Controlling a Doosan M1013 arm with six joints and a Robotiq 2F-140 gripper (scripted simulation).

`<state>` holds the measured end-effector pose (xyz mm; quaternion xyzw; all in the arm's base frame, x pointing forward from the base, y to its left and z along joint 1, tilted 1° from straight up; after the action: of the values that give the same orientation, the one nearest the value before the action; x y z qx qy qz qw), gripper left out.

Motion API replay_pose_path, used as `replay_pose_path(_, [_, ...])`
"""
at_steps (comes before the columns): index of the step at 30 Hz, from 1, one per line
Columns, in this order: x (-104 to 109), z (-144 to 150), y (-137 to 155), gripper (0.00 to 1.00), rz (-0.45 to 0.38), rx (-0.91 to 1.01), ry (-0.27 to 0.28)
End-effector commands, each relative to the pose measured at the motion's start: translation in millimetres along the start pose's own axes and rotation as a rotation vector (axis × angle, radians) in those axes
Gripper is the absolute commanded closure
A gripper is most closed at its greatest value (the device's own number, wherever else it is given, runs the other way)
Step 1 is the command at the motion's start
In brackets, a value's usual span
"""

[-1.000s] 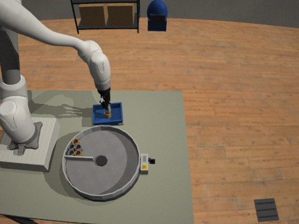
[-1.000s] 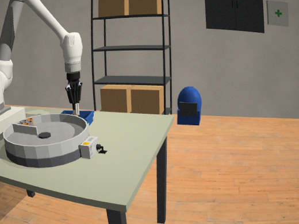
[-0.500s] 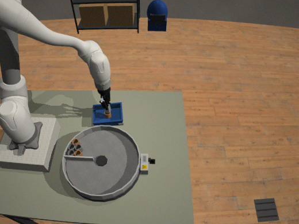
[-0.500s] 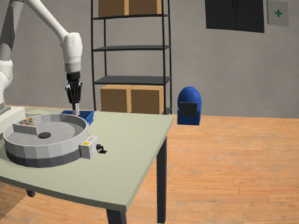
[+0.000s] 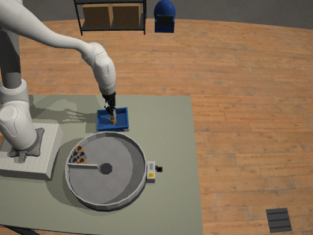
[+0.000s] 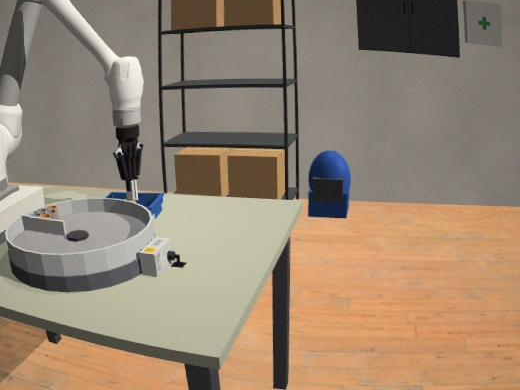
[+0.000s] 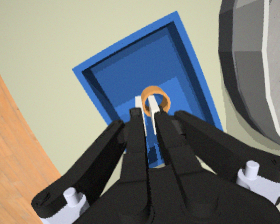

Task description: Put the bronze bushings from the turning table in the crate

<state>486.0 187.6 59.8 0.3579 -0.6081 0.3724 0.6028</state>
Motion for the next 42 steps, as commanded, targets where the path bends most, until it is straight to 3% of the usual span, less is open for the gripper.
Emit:
replay_pose_path(1, [0.1, 0.0, 0.0, 1.00, 0.000, 0.000, 0.000])
replay_pose_path(42, [-5.9, 0.0, 0.0, 1.00, 0.000, 0.000, 0.000])
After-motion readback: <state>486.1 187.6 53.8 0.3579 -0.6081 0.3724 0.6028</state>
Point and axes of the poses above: the point where the finger pads meet when closed, its own x axis back along the fingers, its own z axis across the jaws, y = z × x, the point moved 8 cm from there along x, back along the fingers, and after that the axes turned 10 degrees about -x, right-handed, at the moved point
